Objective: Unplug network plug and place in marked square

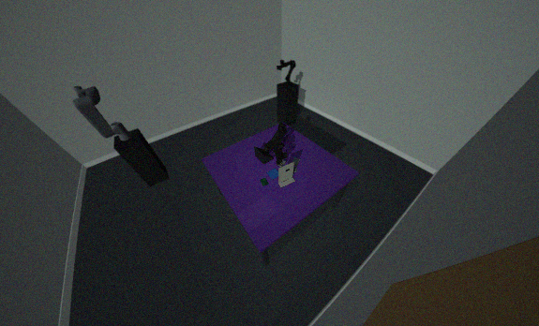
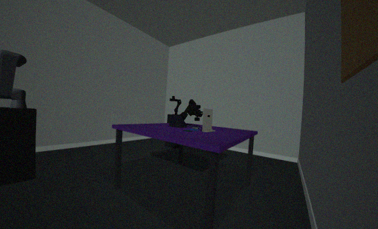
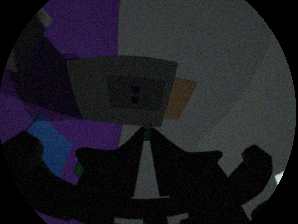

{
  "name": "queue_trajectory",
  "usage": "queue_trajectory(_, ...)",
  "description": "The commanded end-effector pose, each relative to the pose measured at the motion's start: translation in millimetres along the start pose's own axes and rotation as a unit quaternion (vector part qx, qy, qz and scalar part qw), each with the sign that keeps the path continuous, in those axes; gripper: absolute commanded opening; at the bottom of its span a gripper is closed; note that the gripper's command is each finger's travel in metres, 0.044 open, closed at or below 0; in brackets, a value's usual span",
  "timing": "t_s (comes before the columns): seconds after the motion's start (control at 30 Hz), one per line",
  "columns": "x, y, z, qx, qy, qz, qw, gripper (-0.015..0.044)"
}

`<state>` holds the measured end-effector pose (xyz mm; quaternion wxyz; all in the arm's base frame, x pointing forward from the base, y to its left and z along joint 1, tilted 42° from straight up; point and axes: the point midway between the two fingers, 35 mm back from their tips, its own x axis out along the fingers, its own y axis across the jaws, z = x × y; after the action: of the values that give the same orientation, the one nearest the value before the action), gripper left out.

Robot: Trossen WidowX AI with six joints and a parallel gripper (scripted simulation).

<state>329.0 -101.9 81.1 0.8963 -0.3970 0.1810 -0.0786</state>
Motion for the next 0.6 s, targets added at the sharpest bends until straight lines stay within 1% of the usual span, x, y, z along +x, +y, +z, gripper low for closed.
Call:
queue_trajectory(0.0, -3, -9, 0, -0.002, -0.002, 0.0, 1.0, 0.0)
queue_trajectory(0.43, -15, -30, 0, -0.003, -0.003, 0.0, 1.0, 0.0)
queue_trajectory(0.57, -15, -29, -2, -0.007, 0.0, 0.008, 1.0, 0.0)
